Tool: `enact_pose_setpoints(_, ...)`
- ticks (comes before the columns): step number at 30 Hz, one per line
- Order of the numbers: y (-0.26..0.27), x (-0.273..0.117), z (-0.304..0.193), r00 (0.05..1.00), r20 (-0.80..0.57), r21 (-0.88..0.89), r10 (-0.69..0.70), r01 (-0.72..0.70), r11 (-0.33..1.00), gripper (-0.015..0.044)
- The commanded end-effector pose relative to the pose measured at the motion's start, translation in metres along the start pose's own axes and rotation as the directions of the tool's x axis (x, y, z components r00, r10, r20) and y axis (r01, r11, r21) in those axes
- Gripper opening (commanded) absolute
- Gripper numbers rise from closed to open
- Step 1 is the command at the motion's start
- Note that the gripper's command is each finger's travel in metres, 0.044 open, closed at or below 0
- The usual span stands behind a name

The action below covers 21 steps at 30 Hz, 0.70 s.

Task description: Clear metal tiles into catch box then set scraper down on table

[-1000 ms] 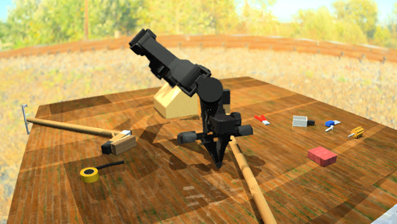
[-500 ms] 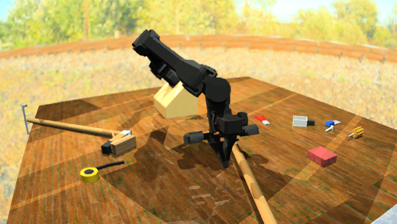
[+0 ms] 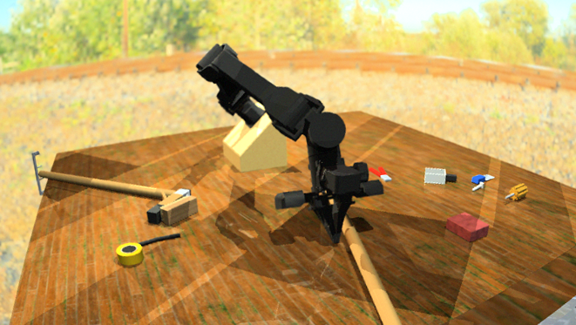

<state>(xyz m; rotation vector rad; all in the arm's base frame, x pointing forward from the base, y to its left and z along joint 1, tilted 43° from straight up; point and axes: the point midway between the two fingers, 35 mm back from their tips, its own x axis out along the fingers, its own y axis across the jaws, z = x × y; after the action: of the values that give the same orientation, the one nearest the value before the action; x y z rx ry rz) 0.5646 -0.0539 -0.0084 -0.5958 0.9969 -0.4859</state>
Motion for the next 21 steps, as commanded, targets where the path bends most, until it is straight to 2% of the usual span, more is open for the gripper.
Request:
enact_pose_setpoints(1,0.002,-0.001,0.003,1.0,0.004,0.008,-0.005,0.005,1.0,0.0)
enact_pose_setpoints(21,0.022,0.001,0.007,1.0,0.004,0.009,-0.004,0.004,1.0,0.0)
